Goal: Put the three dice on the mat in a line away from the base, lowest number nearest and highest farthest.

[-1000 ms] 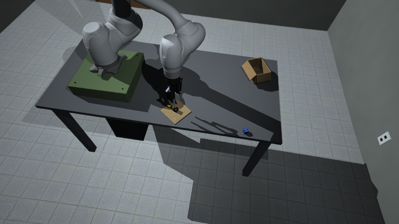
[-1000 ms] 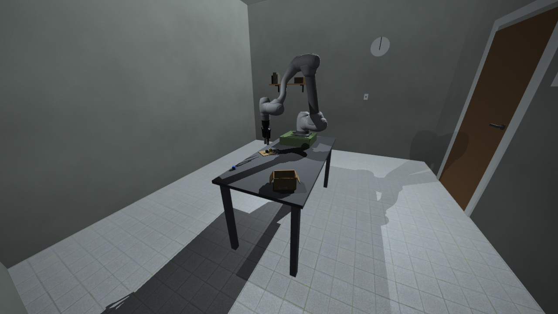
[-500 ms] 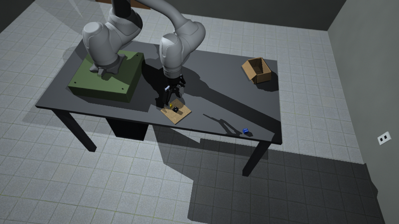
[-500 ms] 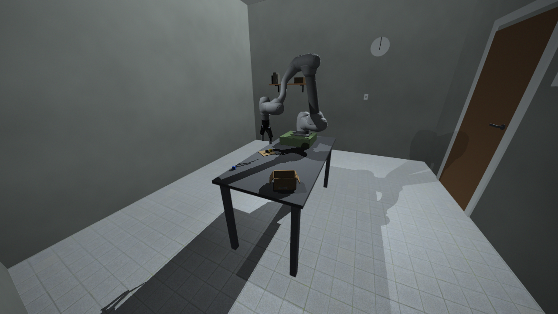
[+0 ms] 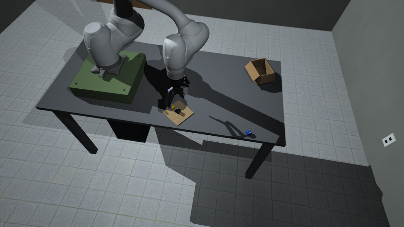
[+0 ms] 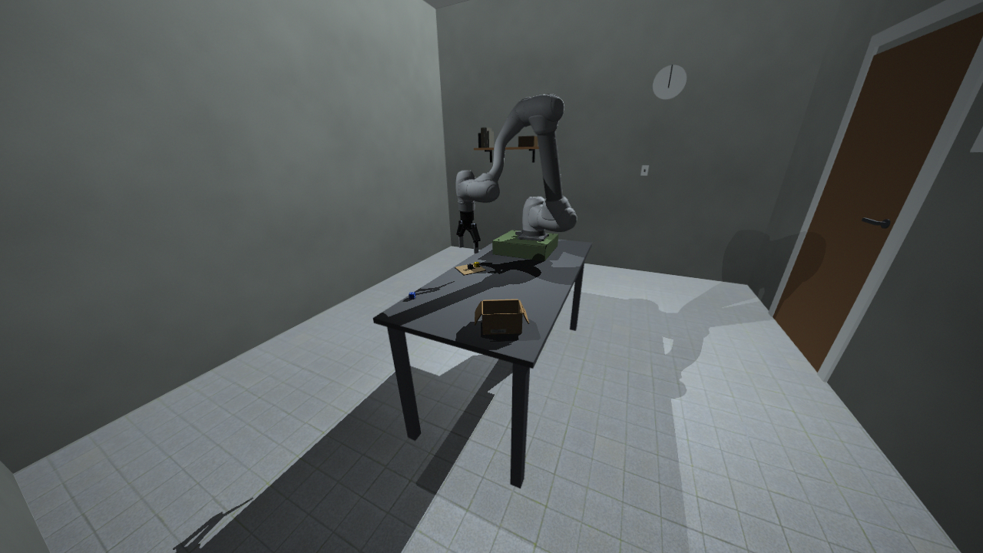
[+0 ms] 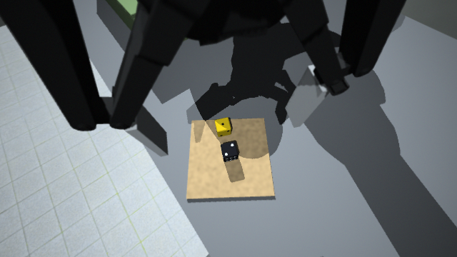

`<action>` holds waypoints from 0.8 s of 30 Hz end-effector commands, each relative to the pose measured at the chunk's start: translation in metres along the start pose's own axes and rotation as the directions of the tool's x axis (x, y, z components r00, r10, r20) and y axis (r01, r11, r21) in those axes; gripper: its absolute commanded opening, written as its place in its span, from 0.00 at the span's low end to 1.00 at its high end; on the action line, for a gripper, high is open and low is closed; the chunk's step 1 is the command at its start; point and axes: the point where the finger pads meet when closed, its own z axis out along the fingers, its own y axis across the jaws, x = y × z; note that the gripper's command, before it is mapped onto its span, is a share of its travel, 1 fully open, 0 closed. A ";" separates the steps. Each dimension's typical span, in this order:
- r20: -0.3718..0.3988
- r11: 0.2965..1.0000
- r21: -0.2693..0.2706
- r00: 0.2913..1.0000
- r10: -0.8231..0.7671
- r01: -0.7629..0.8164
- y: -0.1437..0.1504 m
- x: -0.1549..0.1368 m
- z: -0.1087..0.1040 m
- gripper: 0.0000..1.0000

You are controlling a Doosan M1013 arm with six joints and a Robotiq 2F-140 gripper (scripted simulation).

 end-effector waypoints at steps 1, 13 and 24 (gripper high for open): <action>-0.001 0.999 0.000 0.999 0.043 -0.043 -0.004 0.031 -0.004 1.00; -0.001 0.949 0.000 0.949 0.315 -0.315 -0.040 0.218 -0.014 1.00; -0.001 0.833 0.000 0.833 0.553 -0.553 -0.093 0.368 -0.001 1.00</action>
